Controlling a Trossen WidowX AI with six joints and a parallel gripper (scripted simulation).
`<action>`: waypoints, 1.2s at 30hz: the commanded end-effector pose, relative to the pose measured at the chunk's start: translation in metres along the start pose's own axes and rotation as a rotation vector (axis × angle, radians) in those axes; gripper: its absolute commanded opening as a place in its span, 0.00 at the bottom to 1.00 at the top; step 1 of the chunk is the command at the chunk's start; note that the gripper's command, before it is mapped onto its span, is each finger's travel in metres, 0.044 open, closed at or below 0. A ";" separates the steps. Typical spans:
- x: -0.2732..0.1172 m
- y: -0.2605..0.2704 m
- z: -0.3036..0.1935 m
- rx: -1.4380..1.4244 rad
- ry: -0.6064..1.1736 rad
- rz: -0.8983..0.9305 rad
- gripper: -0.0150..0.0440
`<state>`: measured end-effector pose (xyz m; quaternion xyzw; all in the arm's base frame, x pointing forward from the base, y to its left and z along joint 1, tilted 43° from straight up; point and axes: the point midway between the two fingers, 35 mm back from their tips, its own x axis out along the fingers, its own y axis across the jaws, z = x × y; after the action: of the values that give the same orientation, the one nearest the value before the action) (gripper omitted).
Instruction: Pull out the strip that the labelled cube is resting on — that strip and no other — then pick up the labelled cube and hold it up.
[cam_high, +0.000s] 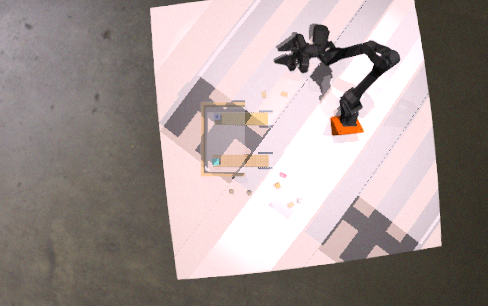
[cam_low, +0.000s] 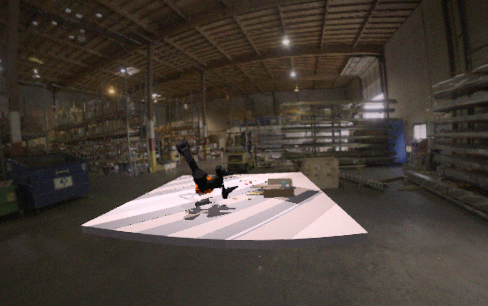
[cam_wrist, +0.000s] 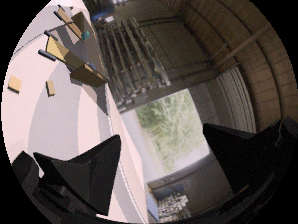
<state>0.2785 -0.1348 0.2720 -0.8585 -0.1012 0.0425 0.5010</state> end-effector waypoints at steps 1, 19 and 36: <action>0.002 0.000 0.001 0.014 0.000 0.002 0.93; 0.129 0.045 0.150 1.115 0.186 0.467 0.93; 0.090 0.014 0.311 1.301 0.654 0.471 0.93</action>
<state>0.3398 0.1109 0.1054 -0.3653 0.3104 0.0022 0.8776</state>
